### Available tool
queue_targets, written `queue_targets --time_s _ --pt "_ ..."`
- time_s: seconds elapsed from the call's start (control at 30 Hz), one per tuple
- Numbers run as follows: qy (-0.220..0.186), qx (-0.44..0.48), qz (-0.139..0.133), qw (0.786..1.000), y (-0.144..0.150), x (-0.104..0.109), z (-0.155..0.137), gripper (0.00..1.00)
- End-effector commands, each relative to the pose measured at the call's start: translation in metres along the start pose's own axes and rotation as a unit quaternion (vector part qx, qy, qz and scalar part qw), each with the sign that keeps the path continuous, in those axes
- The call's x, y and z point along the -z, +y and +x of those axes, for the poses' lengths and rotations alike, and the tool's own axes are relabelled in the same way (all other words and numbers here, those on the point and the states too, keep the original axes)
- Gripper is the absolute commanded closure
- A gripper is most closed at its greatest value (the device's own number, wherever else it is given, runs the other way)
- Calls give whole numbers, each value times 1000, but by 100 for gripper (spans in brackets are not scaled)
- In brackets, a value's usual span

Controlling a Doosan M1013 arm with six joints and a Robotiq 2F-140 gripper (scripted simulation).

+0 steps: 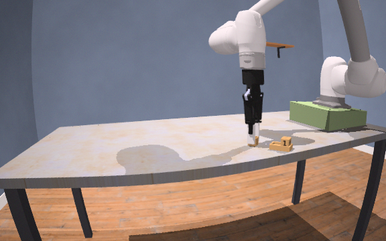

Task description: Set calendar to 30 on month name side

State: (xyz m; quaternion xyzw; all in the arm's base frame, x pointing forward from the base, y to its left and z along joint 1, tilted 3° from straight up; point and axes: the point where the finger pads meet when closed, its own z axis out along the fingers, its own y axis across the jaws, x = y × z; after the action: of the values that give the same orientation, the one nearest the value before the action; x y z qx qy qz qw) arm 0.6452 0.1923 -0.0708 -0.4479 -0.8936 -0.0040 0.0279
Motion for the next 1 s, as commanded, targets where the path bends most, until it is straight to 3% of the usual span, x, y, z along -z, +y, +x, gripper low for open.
queue_targets --time_s 0.0,0.17,0.57,0.97 --pt "0 0 0 1000 0 3 0 76" --pt "0 0 0 1000 0 14 0 76" --pt "0 0 0 1000 0 93 0 76" --pt "0 0 0 1000 0 100 0 76"
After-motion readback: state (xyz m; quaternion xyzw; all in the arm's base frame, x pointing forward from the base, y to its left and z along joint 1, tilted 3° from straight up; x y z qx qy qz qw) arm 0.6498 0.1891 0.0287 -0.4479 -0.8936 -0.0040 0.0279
